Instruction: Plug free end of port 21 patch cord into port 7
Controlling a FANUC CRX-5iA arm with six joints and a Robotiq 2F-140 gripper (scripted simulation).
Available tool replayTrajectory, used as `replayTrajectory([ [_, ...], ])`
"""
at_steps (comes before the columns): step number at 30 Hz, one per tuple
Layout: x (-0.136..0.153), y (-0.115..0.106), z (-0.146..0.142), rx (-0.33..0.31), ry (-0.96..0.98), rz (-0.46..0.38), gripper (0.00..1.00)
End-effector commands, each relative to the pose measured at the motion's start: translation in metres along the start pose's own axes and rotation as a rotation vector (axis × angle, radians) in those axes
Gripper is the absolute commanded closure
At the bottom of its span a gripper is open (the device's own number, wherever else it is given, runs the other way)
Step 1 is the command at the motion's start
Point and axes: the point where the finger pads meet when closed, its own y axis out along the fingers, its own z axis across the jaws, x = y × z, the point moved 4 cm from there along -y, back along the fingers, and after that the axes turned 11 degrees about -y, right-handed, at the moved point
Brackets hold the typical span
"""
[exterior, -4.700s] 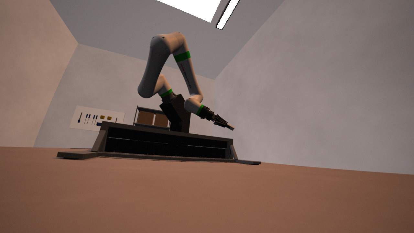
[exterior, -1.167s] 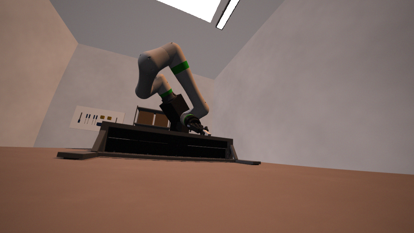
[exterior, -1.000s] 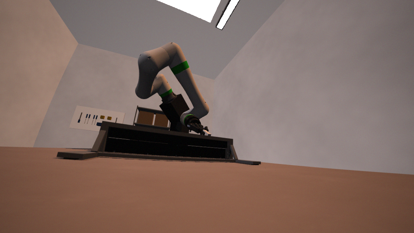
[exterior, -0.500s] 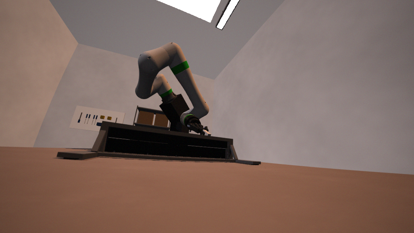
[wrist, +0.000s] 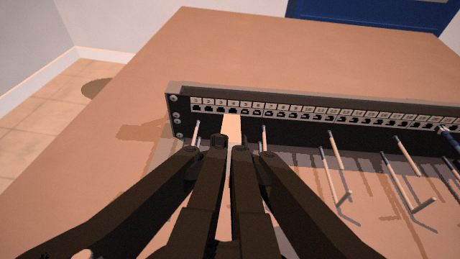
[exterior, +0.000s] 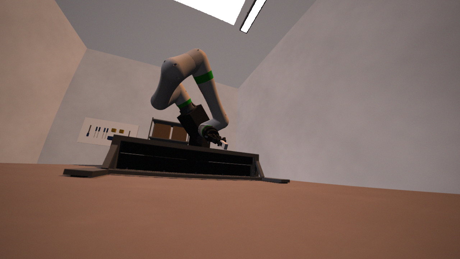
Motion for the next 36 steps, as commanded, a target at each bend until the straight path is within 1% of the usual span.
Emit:
replayTrajectory([
  [1,-0.001,-0.03,0.0,0.002,0.003,-0.001,1.0],
  [2,-0.001,-0.03,0.0,0.002,0.003,-0.001,1.0],
  [5,-0.001,-0.051,0.0,0.002,0.003,-0.001,1.0],
  [7,-0.001,-0.061,0.0,0.002,0.003,-0.001,1.0],
  [11,-0.001,-0.07,0.0,0.002,0.003,-0.001,1.0],
  [19,-0.001,-0.071,0.0,0.002,0.003,-0.001,1.0],
  [23,0.0,-0.071,0.005,0.002,0.003,-0.001,1.0],
  [28,0.004,-0.071,0.022,0.002,0.003,-0.001,1.0],
  [34,0.009,-0.071,0.052,0.002,0.003,-0.001,1.0],
  [36,0.009,-0.071,0.052,0.002,0.003,-0.001,1.0],
])
